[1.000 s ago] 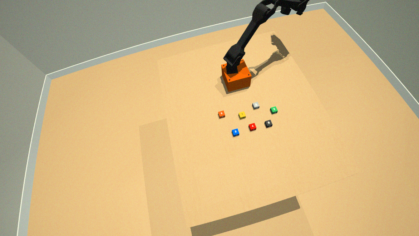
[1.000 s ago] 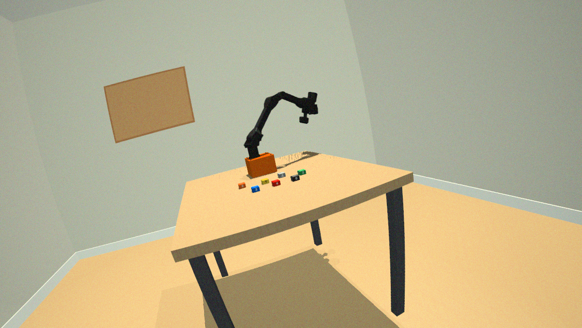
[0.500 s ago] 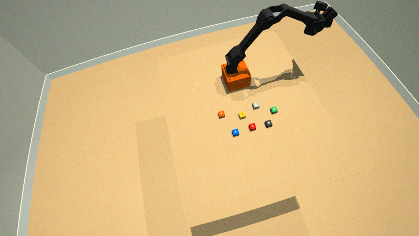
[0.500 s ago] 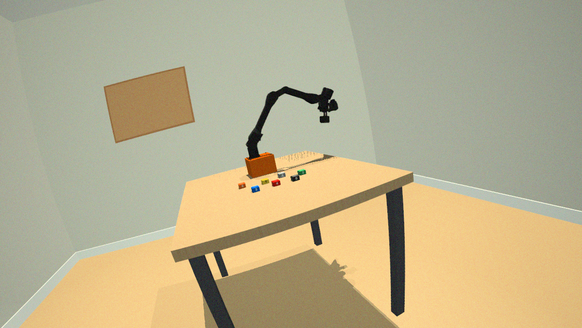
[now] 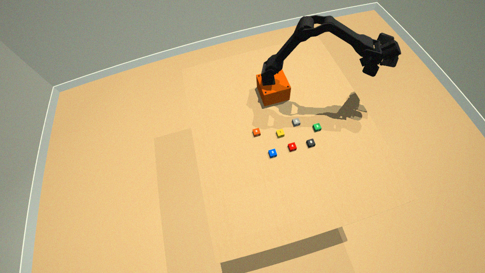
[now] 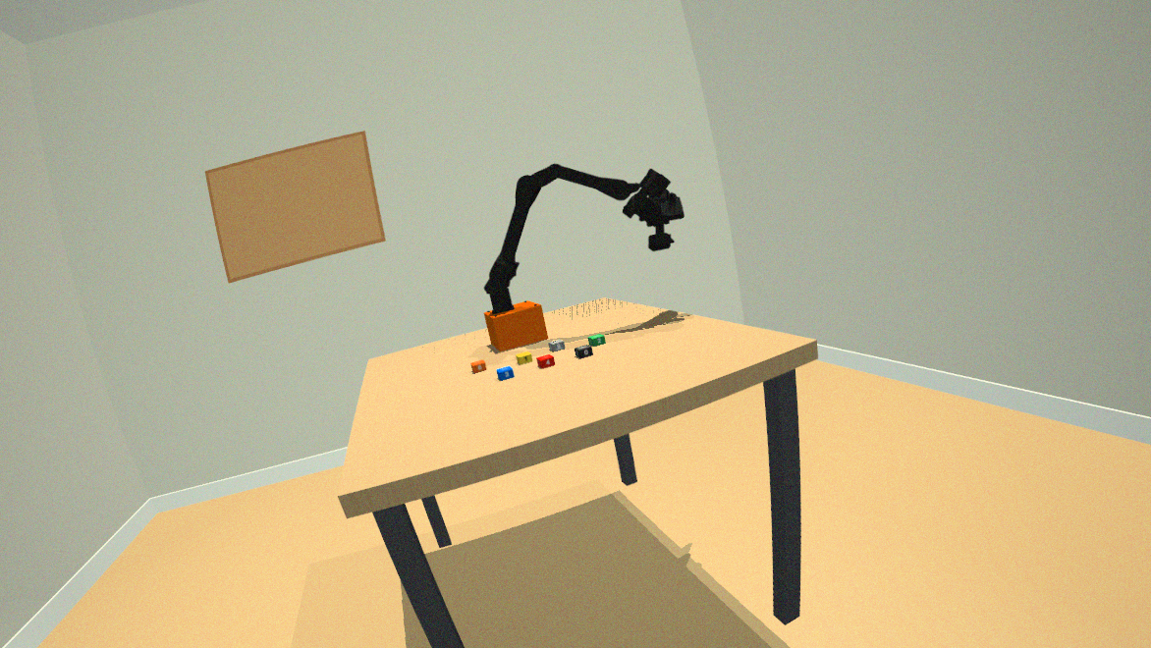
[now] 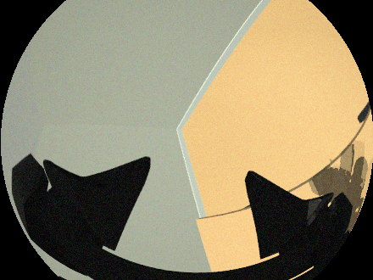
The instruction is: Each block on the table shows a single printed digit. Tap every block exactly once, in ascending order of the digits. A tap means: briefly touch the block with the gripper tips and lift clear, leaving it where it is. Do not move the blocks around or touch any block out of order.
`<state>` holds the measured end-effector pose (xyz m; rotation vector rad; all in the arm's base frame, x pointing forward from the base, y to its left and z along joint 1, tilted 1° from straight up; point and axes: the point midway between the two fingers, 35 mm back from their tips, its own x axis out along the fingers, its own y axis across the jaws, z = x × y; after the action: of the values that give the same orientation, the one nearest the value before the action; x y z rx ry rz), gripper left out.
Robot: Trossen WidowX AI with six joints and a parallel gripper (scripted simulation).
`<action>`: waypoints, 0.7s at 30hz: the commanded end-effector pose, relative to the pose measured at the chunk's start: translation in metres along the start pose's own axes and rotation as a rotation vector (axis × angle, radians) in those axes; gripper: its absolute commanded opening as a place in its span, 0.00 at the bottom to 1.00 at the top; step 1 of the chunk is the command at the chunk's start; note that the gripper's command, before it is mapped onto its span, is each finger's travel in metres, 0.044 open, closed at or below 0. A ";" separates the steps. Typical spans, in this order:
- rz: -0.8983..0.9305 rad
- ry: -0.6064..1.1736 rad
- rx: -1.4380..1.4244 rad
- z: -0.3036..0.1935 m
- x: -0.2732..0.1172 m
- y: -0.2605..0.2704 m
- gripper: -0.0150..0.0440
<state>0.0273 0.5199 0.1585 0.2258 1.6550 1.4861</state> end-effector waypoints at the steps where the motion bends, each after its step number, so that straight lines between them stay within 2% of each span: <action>1: -0.095 -0.136 -0.007 0.032 -0.054 -0.039 0.93; 11: -0.339 -0.353 0.028 0.061 -0.176 -0.132 0.93; 21: -0.614 -0.477 0.111 0.032 -0.301 -0.221 0.93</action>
<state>0.2916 0.3408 0.1144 0.1477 1.2934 0.9084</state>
